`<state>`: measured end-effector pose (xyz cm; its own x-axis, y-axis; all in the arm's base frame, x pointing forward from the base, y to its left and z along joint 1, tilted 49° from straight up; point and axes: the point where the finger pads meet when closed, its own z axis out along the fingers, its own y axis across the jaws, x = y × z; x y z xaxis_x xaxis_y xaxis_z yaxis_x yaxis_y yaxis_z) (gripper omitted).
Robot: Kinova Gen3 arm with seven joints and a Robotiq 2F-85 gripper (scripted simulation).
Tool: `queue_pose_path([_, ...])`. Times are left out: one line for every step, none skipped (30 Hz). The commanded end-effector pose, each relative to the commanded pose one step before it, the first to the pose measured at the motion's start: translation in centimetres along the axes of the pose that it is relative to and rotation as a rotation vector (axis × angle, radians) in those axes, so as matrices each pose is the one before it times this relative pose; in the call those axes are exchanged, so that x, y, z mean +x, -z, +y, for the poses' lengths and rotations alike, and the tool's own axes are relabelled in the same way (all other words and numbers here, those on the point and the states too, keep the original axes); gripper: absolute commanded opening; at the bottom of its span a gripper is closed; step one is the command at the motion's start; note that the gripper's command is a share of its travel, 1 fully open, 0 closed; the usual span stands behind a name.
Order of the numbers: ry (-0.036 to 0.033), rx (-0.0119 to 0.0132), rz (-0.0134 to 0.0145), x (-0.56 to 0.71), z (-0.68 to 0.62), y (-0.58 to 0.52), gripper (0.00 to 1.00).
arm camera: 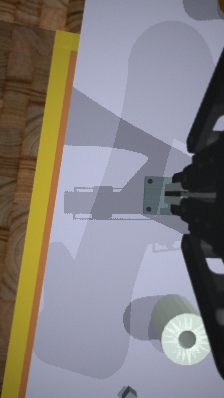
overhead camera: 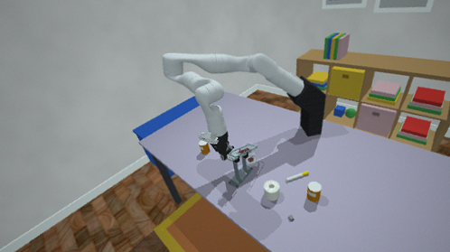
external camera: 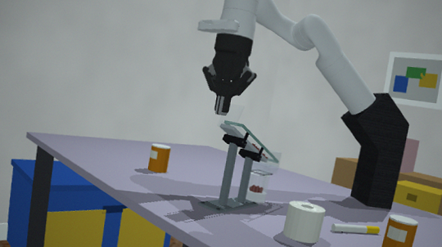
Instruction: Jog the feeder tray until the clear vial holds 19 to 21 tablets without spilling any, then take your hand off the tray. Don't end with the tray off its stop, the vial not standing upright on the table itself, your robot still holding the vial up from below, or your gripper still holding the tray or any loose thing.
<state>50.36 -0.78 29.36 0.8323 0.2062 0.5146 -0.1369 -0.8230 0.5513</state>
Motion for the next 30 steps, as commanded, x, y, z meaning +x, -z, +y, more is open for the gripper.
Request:
queue_pose_path([0.00036,0.00161,0.00200,0.083,-0.103,0.102,0.00])
queue_pose_path([0.00000,0.00000,0.00000,0.000,0.000,0.000,0.00])
queue_pose_path([0.00000,0.00000,0.00000,0.000,0.000,0.000,0.00])
queue_pose_path([0.00000,0.00000,0.00000,-0.003,0.000,-0.002,0.00])
queue_pose_path([0.00000,0.00000,0.00000,-0.022,0.000,-0.010,0.00])
queue_pose_path([0.00000,0.00000,0.00001,-0.055,0.000,-0.025,0.00])
queue_pose_path([0.00000,0.00000,0.00000,0.000,0.000,0.000,0.00])
queue_pose_path([0.00000,0.00000,0.00000,0.000,0.000,0.000,0.00])
queue_pose_path([0.00000,0.00000,0.00000,-0.096,0.000,-0.043,0.00])
queue_pose_path([0.00000,0.00000,0.00000,-0.142,0.000,-0.063,0.00])
queue_pose_path([0.00000,0.00000,0.00000,-0.187,0.000,-0.083,0.00])
queue_pose_path([0.00000,0.00000,0.00000,-0.228,0.000,-0.101,0.00])
queue_pose_path([0.00000,0.00000,0.00000,-0.263,0.000,-0.116,0.00])
queue_pose_path([0.00000,0.00001,-0.00001,-0.290,0.000,-0.128,0.00])
queue_pose_path([0.00000,-0.00001,0.00001,-0.306,0.000,-0.136,0.00])
queue_pose_path([0.00000,0.00000,0.00000,-0.312,0.000,-0.138,0.00])
queue_pose_path([0.00000,0.00001,-0.00001,-0.307,0.000,-0.135,0.00])
queue_pose_path([0.00000,-0.00001,0.00001,-0.289,0.000,-0.128,0.00])
queue_pose_path([-0.00001,-0.00005,0.00004,-0.312,-0.001,-0.140,0.00])
queue_pose_path([-0.00001,-0.00005,0.00004,-0.309,-0.001,-0.139,0.00])
queue_pose_path([0.00000,0.00001,0.00000,-0.255,0.000,-0.113,0.00])
queue_pose_path([0.00001,0.00003,-0.00002,-0.194,0.000,-0.085,0.00])
queue_pose_path([0.00001,0.00003,-0.00003,-0.133,0.001,-0.057,0.00])
queue_pose_path([0.00000,0.00000,0.00000,0.000,0.000,0.000,0.00])
queue_pose_path([0.00000,0.00000,0.00000,0.000,0.000,0.000,0.00])
queue_pose_path([0.00000,0.00002,-0.00002,-0.076,0.000,-0.033,0.00])
queue_pose_path([0.00000,0.00001,-0.00001,-0.031,0.000,-0.013,0.00])
queue_pose_path([0.00000,0.00000,0.00000,-0.005,0.000,-0.002,0.00])
queue_pose_path([0.00000,0.00000,0.00000,0.010,0.000,0.004,0.00])
queue_pose_path([0.00000,-0.00002,0.00002,0.064,0.000,0.027,0.00])
